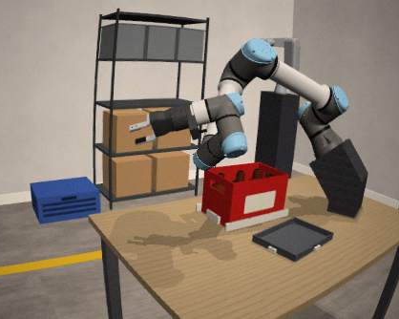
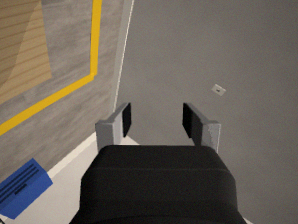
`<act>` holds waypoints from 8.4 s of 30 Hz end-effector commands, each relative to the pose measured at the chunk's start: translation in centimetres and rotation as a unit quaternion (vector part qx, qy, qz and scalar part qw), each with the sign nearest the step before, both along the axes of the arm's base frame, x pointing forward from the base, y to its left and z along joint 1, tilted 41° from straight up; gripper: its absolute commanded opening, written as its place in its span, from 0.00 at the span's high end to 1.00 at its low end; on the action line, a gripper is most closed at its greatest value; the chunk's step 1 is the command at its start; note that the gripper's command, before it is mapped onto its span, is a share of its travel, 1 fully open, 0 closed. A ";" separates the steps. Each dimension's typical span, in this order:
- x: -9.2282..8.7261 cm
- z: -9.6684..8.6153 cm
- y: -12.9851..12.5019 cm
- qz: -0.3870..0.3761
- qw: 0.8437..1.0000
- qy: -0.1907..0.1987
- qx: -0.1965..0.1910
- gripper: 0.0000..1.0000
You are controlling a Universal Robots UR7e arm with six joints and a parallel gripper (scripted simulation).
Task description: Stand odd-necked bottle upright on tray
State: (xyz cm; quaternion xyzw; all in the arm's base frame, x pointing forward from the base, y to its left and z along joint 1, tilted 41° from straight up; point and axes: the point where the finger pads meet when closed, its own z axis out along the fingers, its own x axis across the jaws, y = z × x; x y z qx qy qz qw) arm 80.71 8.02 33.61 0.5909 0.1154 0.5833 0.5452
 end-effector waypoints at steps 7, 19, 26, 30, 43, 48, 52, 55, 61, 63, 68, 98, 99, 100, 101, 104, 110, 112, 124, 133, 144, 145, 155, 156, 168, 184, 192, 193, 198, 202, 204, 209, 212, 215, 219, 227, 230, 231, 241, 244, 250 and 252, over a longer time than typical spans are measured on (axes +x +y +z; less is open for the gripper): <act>0.0 0.1 0.1 0.001 1.000 -0.001 0.000 0.00; 0.0 0.1 0.1 0.001 1.000 -0.001 0.000 0.00; -0.1 0.3 -0.3 -0.001 1.000 0.012 -0.001 0.00; -0.2 0.6 -0.9 -0.004 0.999 0.035 -0.002 0.00; -2.8 0.8 -4.6 -0.020 0.986 0.165 -0.006 0.00; -5.3 0.1 -6.5 -0.029 0.972 0.233 -0.004 0.00; -7.0 -0.5 -7.5 -0.034 0.963 0.269 -0.003 0.00; -10.0 -1.7 -8.9 -0.042 0.945 0.324 0.001 0.00; -14.9 -3.8 -10.6 -0.053 0.916 0.397 0.009 0.00; -17.6 -5.1 -11.4 -0.058 0.900 0.432 0.013 0.00; -20.4 -6.4 -12.0 -0.063 0.883 0.465 0.018 0.00; -41.6 -16.2 -14.0 -0.092 0.746 0.658 0.058 0.00; -41.6 -16.2 -14.0 -0.092 0.746 0.658 0.058 0.00; -41.6 -16.2 -14.0 -0.092 0.746 0.658 0.058 1.00; -41.6 -16.2 -14.0 -0.092 0.746 0.658 0.058 1.00; -41.6 -16.2 -14.0 -0.092 0.746 0.658 0.058 1.00; -41.6 -16.2 -14.0 -0.092 0.746 0.658 0.058 1.00; -41.6 -16.2 -14.0 -0.092 0.746 0.658 0.058 1.00; -41.6 -16.2 -14.0 -0.092 0.746 0.658 0.058 1.00; -41.6 -16.2 -14.0 -0.092 0.746 0.658 0.058 1.00; -41.6 -16.2 -14.0 -0.092 0.746 0.658 0.058 1.00; -41.6 -16.2 -14.0 -0.092 0.746 0.658 0.058 0.00; -41.6 -16.2 -14.0 -0.092 0.746 0.658 0.058 0.00; -41.6 -16.2 -14.0 -0.092 0.746 0.658 0.058 0.00; -41.6 -16.2 -14.0 -0.092 0.746 0.658 0.058 0.00; -41.6 -16.3 -14.0 -0.092 0.746 0.658 0.058 0.00; -41.5 -16.4 -14.1 -0.092 0.745 0.658 0.058 0.00; -41.5 -16.5 -14.2 -0.092 0.745 0.658 0.058 0.00; -41.4 -16.8 -14.4 -0.092 0.745 0.658 0.058 0.00; -41.3 -17.1 -14.7 -0.092 0.745 0.658 0.058 0.00; -41.3 -17.1 -14.7 -0.092 0.745 0.658 0.058 0.00; -41.2 -17.6 -15.1 -0.092 0.745 0.658 0.058 0.00; -41.1 -17.9 -15.3 -0.092 0.745 0.658 0.058 0.00; -41.1 -18.2 -15.6 -0.092 0.745 0.658 0.058 0.00; -41.0 -18.6 -15.9 -0.092 0.745 0.658 0.058 0.00; -40.8 -19.1 -16.3 -0.092 0.745 0.658 0.058 0.00; -40.8 -19.3 -16.5 -0.092 0.745 0.658 0.058 0.00; -40.8 -19.3 -16.5 -0.092 0.745 0.658 0.058 0.00; -40.7 -19.5 -16.7 -0.092 0.745 0.658 0.058 0.00; -40.7 -19.5 -16.7 -0.092 0.745 0.658 0.058 0.00; -40.7 -19.5 -16.7 -0.092 0.745 0.658 0.058 0.00; -40.7 -19.5 -16.7 -0.092 0.745 0.658 0.058 0.00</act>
